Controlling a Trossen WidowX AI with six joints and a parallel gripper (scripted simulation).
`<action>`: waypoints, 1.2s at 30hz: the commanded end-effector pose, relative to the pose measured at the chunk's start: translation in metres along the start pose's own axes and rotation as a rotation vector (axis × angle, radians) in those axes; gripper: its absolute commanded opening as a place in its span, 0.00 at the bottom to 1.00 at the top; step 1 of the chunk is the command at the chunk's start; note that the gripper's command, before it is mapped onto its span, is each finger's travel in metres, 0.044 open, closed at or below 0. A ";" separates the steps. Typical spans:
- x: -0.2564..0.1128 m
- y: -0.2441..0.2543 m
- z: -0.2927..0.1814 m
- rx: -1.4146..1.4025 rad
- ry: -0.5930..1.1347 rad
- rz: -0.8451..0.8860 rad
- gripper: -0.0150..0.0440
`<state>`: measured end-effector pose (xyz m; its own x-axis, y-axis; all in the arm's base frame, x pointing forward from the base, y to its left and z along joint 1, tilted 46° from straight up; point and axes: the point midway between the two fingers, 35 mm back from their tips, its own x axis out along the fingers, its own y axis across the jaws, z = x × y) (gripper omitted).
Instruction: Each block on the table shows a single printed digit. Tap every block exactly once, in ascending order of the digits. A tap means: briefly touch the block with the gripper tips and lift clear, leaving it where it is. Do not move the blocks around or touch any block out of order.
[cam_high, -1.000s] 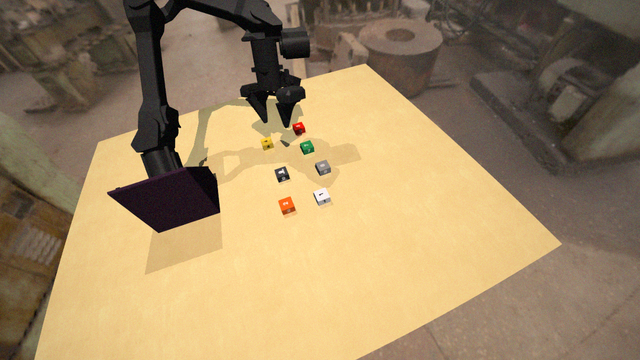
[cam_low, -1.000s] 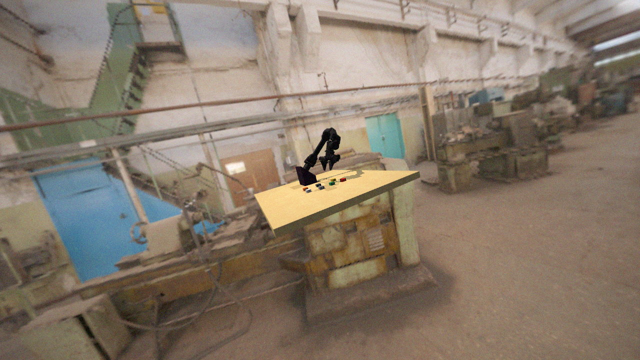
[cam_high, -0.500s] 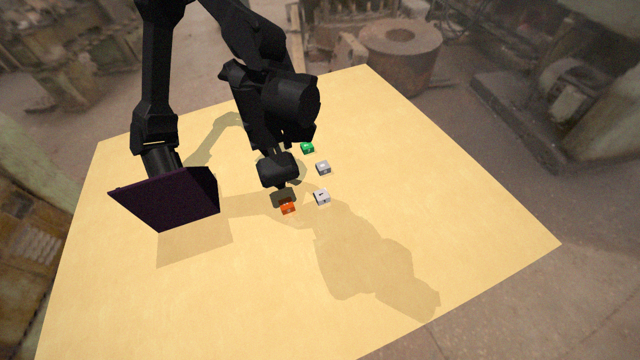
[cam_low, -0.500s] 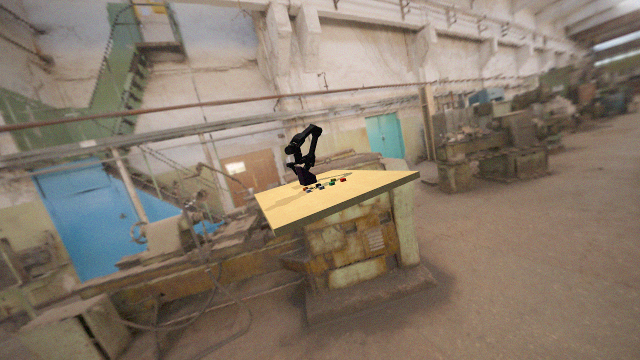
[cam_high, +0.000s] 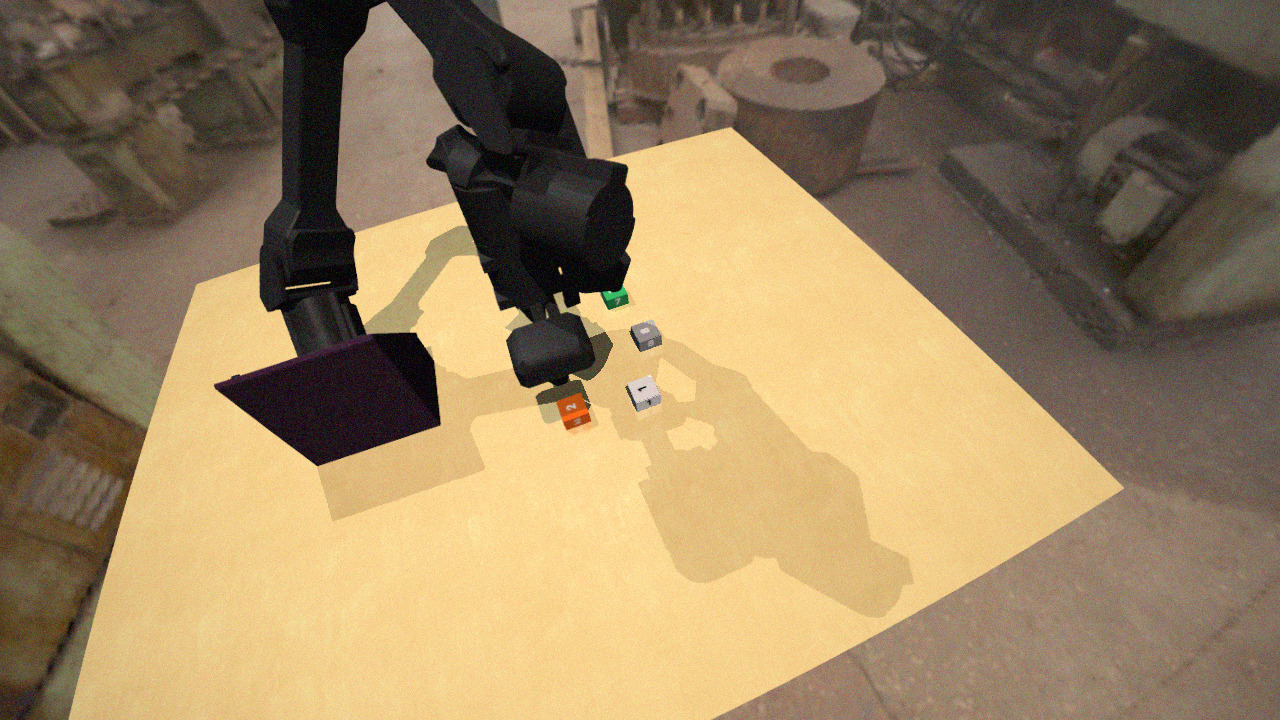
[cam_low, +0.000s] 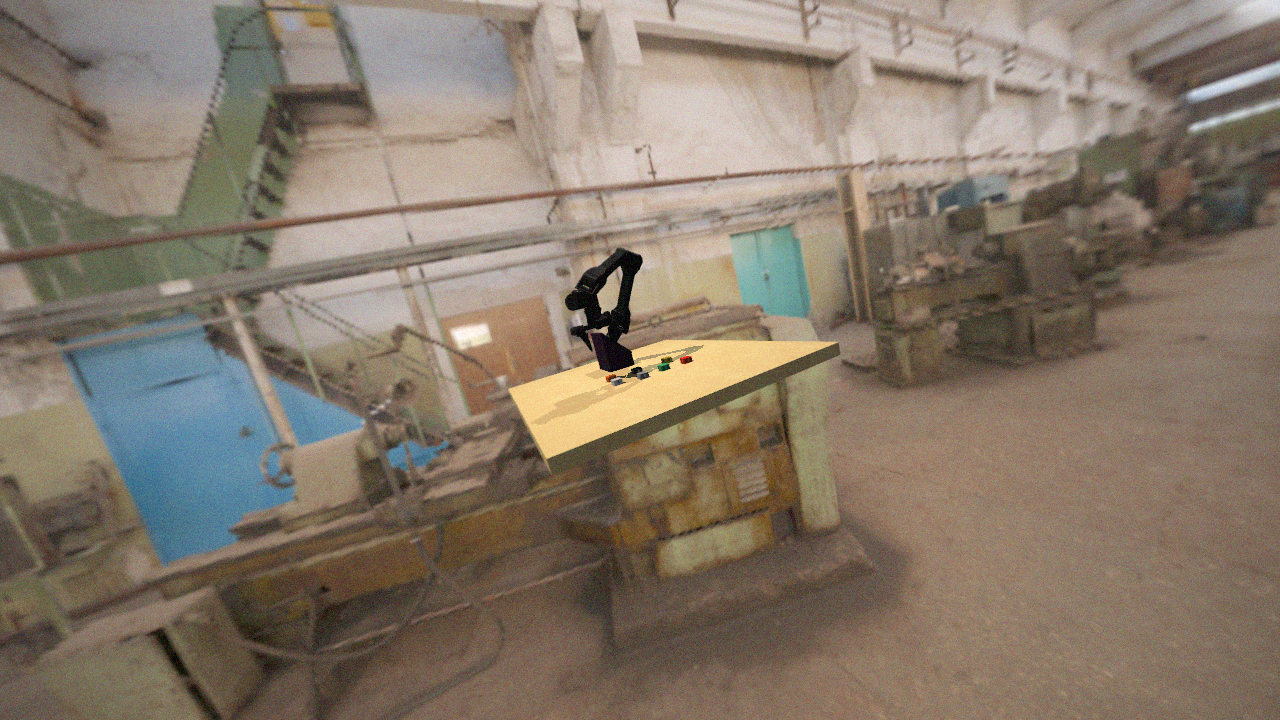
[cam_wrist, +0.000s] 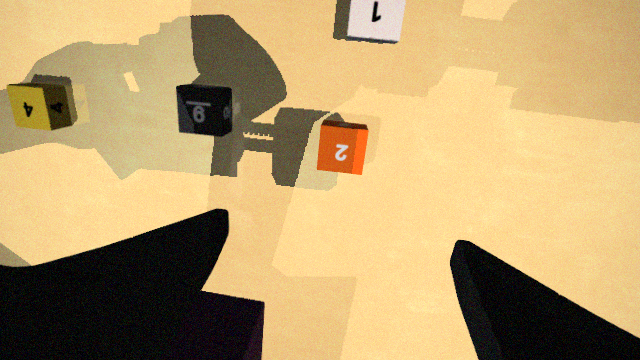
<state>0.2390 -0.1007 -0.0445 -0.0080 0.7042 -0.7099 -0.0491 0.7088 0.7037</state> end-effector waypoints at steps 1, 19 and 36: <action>0.000 0.000 0.001 -0.005 -0.004 0.002 0.93; 0.000 0.093 0.020 -0.005 -0.004 0.008 0.93; -0.001 0.102 0.021 -0.004 -0.004 0.004 0.93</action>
<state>0.2540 -0.0340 0.0215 -0.0065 0.7063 -0.7079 -0.0559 0.7065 0.7055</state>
